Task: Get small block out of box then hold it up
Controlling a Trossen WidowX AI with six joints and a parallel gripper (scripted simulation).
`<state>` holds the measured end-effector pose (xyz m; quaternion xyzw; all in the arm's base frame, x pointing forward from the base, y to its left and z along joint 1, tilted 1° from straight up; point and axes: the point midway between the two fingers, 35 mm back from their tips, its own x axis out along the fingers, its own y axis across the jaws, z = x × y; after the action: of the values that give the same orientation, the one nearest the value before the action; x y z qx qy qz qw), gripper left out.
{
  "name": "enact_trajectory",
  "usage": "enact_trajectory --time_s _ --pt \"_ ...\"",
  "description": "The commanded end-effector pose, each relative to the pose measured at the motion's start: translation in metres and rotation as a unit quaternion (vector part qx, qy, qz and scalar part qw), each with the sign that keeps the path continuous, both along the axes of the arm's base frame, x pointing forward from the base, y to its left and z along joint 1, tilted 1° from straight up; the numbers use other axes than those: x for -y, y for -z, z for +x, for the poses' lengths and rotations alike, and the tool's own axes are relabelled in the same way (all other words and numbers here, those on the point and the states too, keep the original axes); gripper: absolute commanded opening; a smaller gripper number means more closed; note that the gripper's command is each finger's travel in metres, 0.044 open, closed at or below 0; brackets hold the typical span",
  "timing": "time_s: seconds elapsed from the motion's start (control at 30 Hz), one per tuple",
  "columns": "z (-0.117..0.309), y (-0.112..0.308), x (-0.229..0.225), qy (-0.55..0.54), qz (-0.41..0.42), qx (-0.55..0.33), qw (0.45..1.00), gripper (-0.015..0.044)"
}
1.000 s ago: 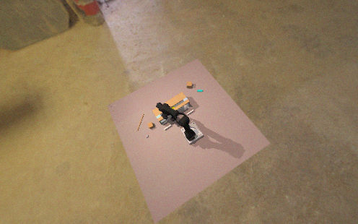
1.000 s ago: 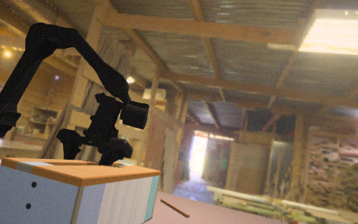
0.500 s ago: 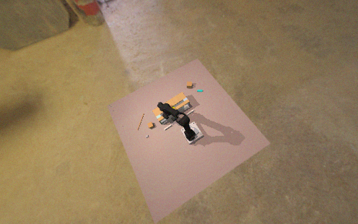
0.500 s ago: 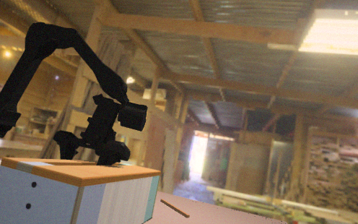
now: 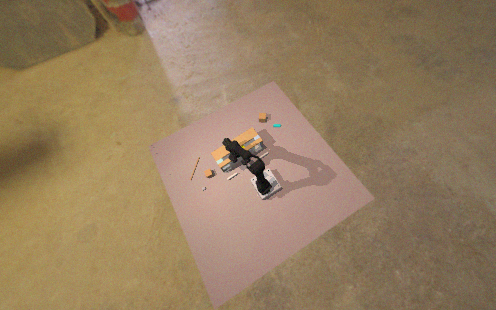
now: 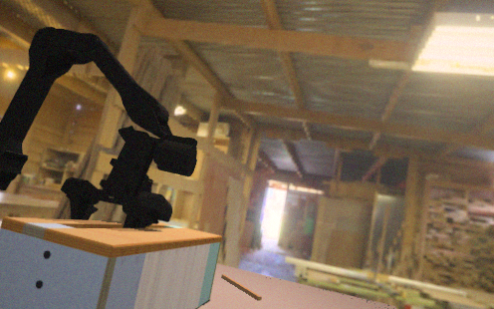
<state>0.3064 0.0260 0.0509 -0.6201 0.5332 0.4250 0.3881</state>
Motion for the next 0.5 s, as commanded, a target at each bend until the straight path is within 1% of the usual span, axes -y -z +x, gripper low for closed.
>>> enact_trajectory --time_s 0.0,0.47 --pt "0.002 -0.001 0.011 0.002 -0.003 0.004 1.000 0.0400" --pt "0.005 -0.001 0.040 0.002 -0.004 0.004 1.000 0.0400"
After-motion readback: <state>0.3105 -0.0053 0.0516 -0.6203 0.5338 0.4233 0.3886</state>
